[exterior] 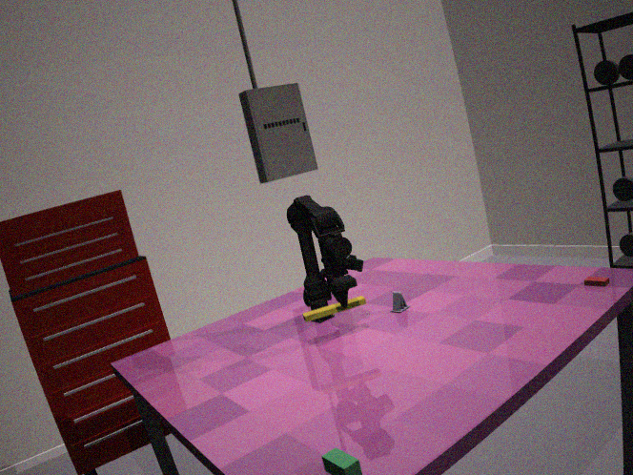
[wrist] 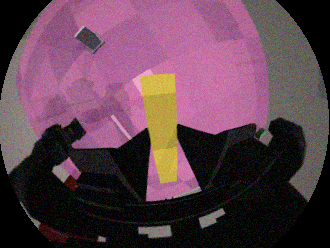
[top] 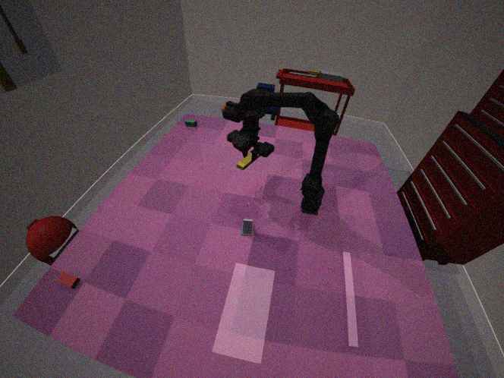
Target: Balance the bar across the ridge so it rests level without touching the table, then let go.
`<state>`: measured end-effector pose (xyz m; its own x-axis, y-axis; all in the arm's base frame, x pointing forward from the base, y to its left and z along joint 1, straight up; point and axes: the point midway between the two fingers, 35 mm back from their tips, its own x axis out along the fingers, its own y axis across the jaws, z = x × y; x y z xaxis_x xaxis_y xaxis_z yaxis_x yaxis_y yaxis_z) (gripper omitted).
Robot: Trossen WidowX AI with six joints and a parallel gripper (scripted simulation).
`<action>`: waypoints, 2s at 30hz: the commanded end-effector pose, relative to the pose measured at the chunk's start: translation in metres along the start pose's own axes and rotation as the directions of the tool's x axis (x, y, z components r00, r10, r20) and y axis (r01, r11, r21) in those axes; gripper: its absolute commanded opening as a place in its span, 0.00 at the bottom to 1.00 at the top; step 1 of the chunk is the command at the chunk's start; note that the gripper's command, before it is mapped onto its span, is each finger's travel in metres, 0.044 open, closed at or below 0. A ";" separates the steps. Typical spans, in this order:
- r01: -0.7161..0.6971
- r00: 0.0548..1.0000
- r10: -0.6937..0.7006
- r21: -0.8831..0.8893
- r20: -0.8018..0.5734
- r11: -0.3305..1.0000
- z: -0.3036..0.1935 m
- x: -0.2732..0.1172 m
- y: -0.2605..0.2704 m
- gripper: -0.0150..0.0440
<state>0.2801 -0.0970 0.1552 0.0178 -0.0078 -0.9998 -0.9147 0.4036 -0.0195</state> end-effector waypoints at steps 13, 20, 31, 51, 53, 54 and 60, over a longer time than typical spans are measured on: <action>0.006 1.000 -0.005 -0.117 0.007 0.993 0.064 -0.003 0.011 0.25; 0.005 1.000 -0.004 -0.168 0.010 0.986 0.090 -0.003 0.020 0.25; 0.005 1.000 -0.002 -0.246 0.013 0.969 0.129 -0.004 0.040 0.25; 0.005 1.000 0.002 -0.383 0.018 0.924 0.190 -0.005 0.090 0.25; 0.005 1.000 0.003 -0.396 0.019 0.918 0.195 -0.005 0.096 0.25; 0.005 1.000 0.003 -0.402 0.019 0.916 0.197 -0.005 0.099 0.25; 0.005 1.000 0.004 -0.440 0.020 0.898 0.212 -0.006 0.118 0.25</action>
<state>0.2647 0.1323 0.1584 0.0234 0.0103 -0.9997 -0.9995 -0.0208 -0.0236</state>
